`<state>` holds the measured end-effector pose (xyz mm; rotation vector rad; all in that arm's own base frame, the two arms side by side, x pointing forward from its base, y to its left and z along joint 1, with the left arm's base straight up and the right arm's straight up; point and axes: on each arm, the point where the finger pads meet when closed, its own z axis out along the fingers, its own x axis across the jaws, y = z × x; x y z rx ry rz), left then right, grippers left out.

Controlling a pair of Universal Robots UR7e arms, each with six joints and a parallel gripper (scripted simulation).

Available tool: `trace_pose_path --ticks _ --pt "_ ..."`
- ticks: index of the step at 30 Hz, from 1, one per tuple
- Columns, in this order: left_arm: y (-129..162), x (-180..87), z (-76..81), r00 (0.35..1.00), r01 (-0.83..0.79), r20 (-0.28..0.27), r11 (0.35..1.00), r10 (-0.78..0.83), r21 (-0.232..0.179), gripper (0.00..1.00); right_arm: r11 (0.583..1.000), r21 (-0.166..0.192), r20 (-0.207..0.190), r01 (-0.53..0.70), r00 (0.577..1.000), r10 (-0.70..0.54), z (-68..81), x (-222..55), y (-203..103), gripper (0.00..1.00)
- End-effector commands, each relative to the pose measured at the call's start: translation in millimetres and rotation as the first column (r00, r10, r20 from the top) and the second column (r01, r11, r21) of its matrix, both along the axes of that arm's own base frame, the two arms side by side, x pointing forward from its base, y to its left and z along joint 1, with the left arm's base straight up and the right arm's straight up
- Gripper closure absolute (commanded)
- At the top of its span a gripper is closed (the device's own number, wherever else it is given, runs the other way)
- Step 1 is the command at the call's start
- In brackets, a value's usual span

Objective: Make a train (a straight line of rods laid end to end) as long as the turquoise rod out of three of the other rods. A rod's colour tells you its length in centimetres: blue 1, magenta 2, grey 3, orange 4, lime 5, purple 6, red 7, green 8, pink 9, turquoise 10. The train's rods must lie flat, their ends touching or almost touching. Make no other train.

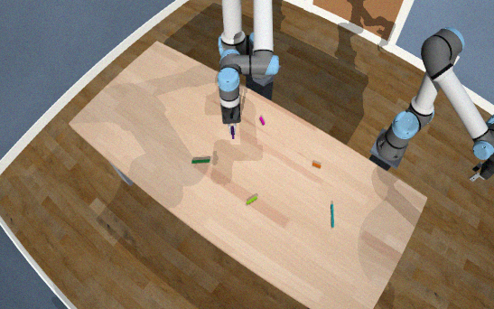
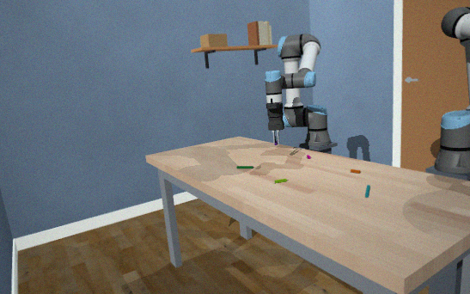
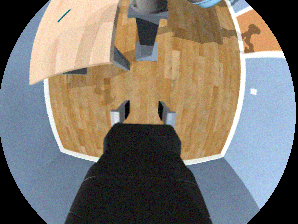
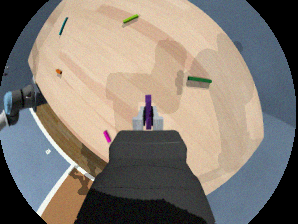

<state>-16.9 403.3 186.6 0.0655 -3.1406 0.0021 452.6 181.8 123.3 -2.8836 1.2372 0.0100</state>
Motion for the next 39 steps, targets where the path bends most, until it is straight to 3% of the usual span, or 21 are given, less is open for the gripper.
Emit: trace_pose_path --ticks 1,8,10,25,27,39 --pt "0 0 0.4 1.0 0.0 0.0 1.0 0.0 0.001 0.0 0.986 -0.005 0.006 0.167 0.986 -0.167 0.7 -3 5 0.76" --pt "0 0 0.4 1.0 0.0 0.0 1.0 0.0 0.001 0.0 0.936 -0.005 0.005 0.352 0.936 -0.352 0.7 -8 10 0.76" --pt "0 0 0.4 1.0 0.0 0.0 1.0 0.0 0.001 0.0 0.936 -0.005 0.005 0.352 0.936 -0.352 0.7 -8 10 0.76" --pt "0 0 0.4 1.0 0.0 0.0 1.0 0.0 0.001 0.0 0.696 -0.004 0.005 0.718 0.696 -0.718 0.6 -24 19 0.76" --pt "0 0 0.4 1.0 0.0 0.0 1.0 0.0 0.001 0.0 0.696 -0.004 0.005 0.718 0.696 -0.718 0.6 -24 19 0.76" --pt "0 0 0.4 1.0 0.0 0.0 1.0 0.0 0.001 0.0 0.4 -0.004 0.004 0.917 0.4 -0.917 0.4 -41 26 0.76"
